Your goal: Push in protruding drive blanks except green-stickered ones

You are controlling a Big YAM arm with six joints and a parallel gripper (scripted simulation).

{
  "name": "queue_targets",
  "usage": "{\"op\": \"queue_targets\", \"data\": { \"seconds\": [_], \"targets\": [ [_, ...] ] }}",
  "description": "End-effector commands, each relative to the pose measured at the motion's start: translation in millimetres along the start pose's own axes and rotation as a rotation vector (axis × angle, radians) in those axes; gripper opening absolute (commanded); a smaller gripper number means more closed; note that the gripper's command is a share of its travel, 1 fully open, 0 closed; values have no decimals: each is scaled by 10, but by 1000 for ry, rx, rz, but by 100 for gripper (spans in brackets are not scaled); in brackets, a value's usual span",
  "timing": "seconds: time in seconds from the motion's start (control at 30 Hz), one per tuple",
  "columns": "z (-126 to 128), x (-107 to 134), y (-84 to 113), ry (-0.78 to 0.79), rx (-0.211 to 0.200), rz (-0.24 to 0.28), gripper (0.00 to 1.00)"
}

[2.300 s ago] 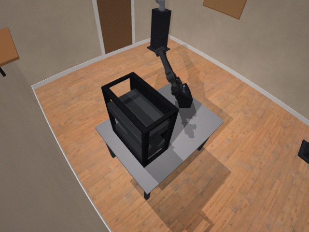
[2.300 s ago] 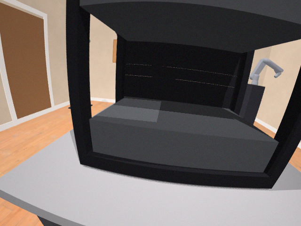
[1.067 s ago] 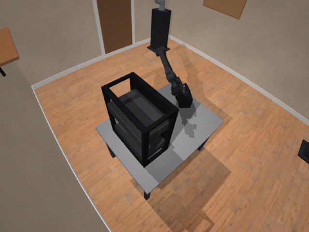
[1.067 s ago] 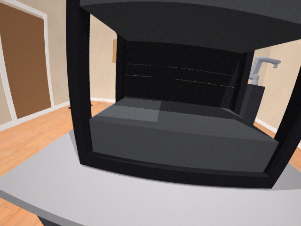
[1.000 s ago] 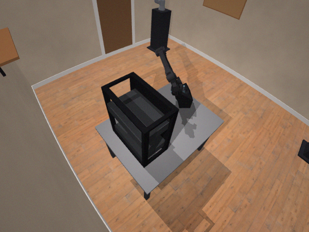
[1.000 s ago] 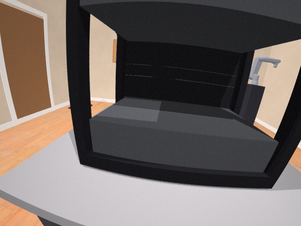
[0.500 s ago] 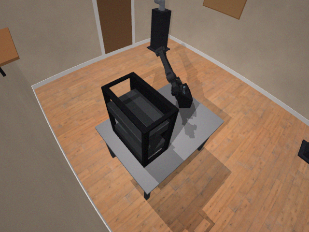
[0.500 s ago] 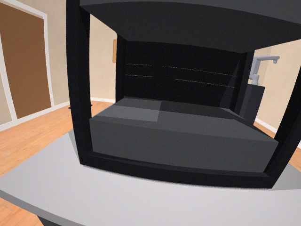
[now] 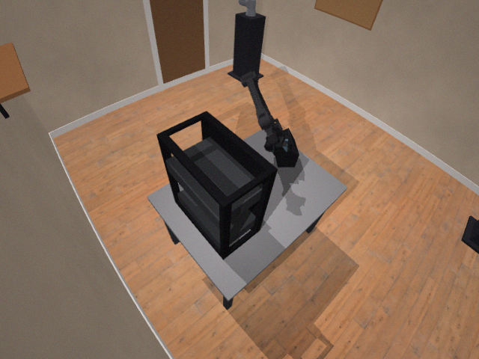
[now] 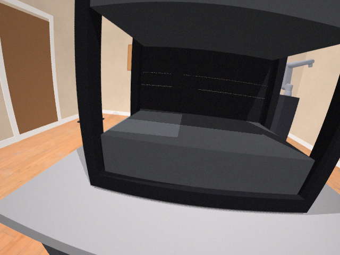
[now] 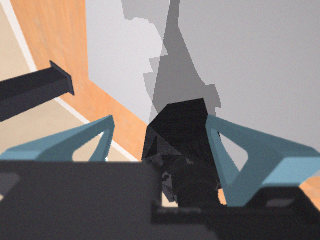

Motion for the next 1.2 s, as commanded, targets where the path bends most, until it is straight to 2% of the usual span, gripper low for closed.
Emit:
{"op": "queue_targets", "data": {
  "seconds": [0.0,0.2,0.43,0.5,0.77,1.0,1.07,1.17],
  "targets": [
    [-17,-53,-123,-41,7,-28,100],
    [-16,-275,-220,-98,4,-158,100],
    [-35,-570,-303,-184,-3,-341,100],
    [-35,-570,-303,-184,-3,-341,100],
    [-95,-908,-325,-305,-19,-582,100],
    [-187,-1156,-261,-426,-43,-808,100],
    [-187,-1156,-261,-426,-43,-808,100],
    [-236,-1237,-210,-480,-56,-907,100]
  ]
}}
Point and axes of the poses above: the point where the finger pads meet when closed, its own y axis back along the fingers, its own z axis across the jaws, x = y × z, the point moved 7 cm from there along y, back along the fingers, and after that the axes turned 10 degrees about y, right-handed, at the moved point
